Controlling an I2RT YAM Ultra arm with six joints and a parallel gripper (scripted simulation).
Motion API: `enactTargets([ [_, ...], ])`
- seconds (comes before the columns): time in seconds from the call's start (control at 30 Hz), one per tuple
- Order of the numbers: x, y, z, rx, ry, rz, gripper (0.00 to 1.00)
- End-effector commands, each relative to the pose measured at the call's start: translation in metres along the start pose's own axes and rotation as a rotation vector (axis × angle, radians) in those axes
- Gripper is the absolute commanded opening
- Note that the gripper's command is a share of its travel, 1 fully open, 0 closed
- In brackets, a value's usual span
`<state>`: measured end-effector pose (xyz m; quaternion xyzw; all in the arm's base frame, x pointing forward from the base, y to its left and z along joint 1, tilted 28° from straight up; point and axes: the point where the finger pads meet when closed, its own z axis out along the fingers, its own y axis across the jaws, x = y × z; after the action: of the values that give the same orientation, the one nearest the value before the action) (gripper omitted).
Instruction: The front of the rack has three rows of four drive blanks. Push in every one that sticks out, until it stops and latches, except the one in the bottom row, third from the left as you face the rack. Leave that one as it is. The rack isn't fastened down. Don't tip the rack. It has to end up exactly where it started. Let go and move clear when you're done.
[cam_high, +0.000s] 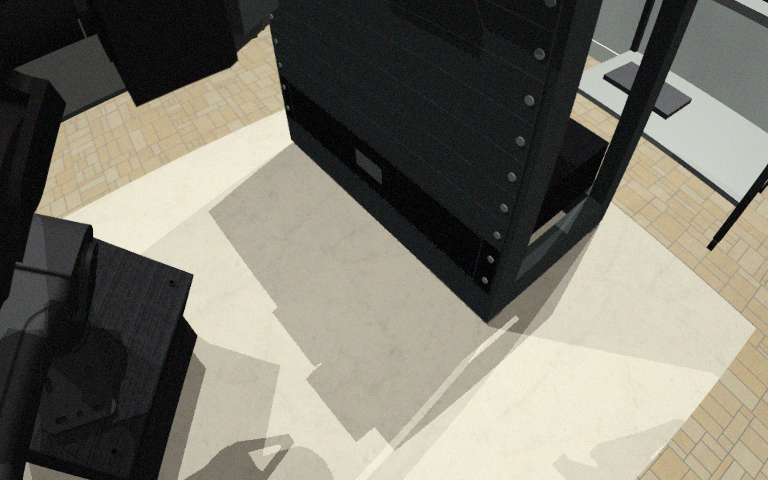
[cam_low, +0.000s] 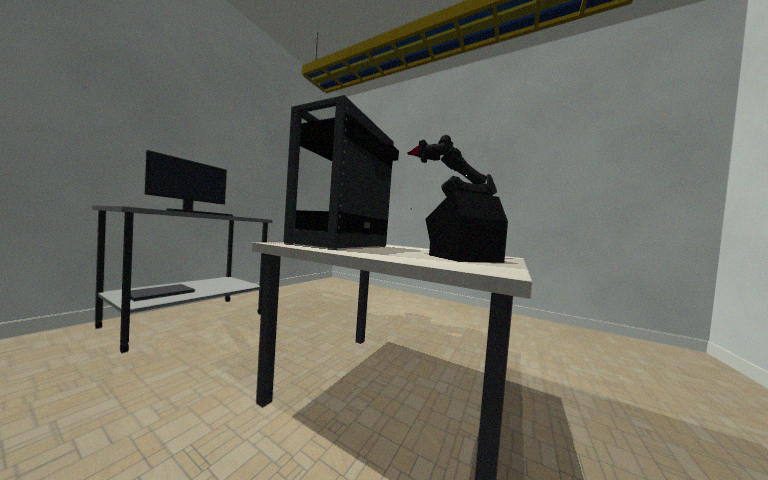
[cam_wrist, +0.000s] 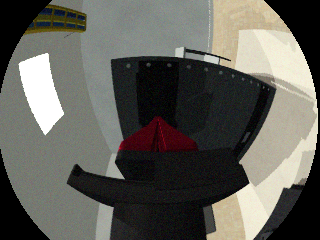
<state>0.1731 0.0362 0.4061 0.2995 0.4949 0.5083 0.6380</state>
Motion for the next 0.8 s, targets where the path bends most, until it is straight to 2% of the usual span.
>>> enactTargets([
  [0.0,-0.007,0.009,-0.002,-0.044,0.036,0.021,0.00],
  [0.53,-0.007,0.008,-0.001,-0.041,0.038,0.021,0.00],
  [0.6,-0.004,0.003,0.006,-0.018,0.047,0.019,0.00],
  [0.77,-0.003,0.003,0.028,-0.017,0.047,0.019,0.00],
])
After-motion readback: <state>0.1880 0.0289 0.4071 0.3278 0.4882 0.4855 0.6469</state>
